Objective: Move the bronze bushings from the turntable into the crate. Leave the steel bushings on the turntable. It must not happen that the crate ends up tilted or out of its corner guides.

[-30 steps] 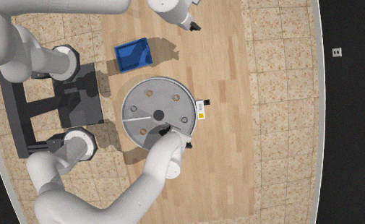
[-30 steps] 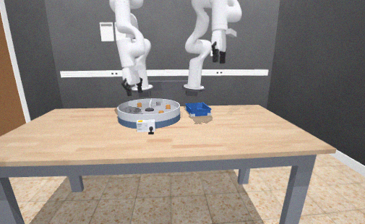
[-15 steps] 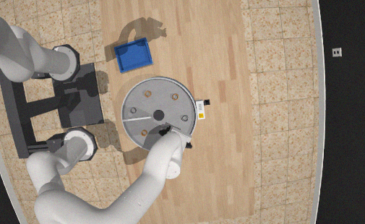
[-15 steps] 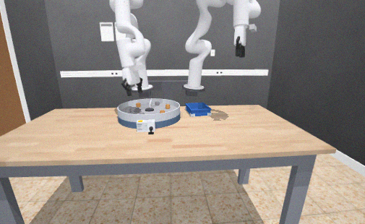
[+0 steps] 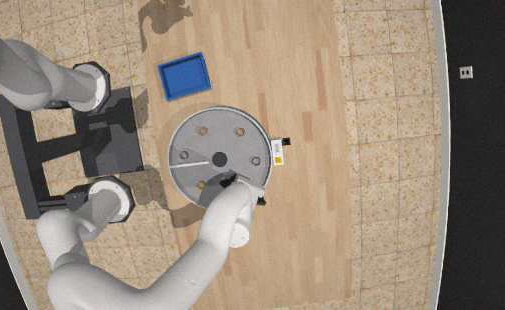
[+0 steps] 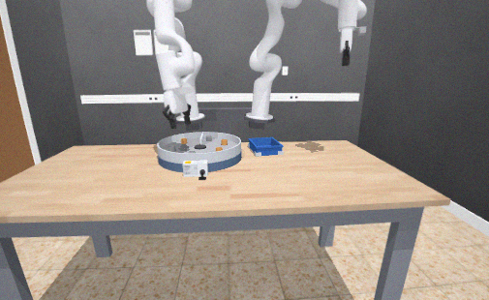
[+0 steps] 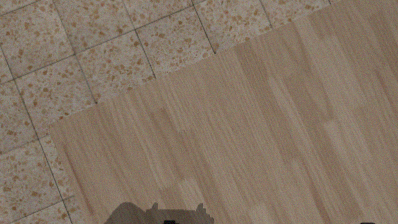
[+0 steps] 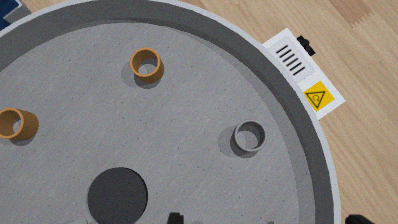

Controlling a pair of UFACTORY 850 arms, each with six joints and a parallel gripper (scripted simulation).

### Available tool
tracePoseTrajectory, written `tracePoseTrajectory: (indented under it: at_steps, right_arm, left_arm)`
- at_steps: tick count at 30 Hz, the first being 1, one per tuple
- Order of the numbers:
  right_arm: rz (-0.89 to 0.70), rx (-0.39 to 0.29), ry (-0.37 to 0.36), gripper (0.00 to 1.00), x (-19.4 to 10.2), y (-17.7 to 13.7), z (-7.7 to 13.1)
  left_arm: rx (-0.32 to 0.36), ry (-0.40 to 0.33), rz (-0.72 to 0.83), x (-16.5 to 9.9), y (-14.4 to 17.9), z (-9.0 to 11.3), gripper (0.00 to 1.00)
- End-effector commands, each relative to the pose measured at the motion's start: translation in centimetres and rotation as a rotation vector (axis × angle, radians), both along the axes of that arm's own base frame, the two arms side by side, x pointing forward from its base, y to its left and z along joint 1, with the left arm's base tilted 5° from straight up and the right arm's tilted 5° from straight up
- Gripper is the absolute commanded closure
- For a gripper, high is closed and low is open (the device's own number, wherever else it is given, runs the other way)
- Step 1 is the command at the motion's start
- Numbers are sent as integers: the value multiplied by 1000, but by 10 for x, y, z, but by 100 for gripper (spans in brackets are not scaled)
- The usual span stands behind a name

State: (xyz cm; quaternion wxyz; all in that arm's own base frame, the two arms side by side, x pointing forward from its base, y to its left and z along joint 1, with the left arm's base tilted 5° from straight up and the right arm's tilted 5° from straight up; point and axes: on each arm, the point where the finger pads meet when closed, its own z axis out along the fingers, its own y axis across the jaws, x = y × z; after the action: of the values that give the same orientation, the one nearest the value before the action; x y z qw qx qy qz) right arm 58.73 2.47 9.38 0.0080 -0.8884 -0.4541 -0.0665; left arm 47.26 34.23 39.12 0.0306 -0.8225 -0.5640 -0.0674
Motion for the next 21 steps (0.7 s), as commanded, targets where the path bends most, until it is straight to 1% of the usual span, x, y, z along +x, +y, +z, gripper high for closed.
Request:
tracePoseTrajectory:
  at_steps: [1,3,10,14,16,17,21]
  right_arm:
    - [0,0,-2,0,1,0,1]
    - [0,0,-2,0,1,0,1]
    - [0,0,-2,0,1,0,1]
    - [0,0,-2,0,1,0,1]
    - [0,0,-2,0,1,0,1]
    - [0,0,-2,0,1,0,1]
    - [0,0,-2,0,1,0,1]
  left_arm:
    - [-3,6,33,-55,39,18,0]
    - [-5,11,60,-75,48,23,0]
    - [-16,24,141,-177,85,48,0]
    - [-24,31,193,-236,95,61,0]
    - [-24,31,193,-236,95,61,0]
    - [-26,32,205,-266,99,67,0]
    - [-34,36,252,-321,97,78,0]
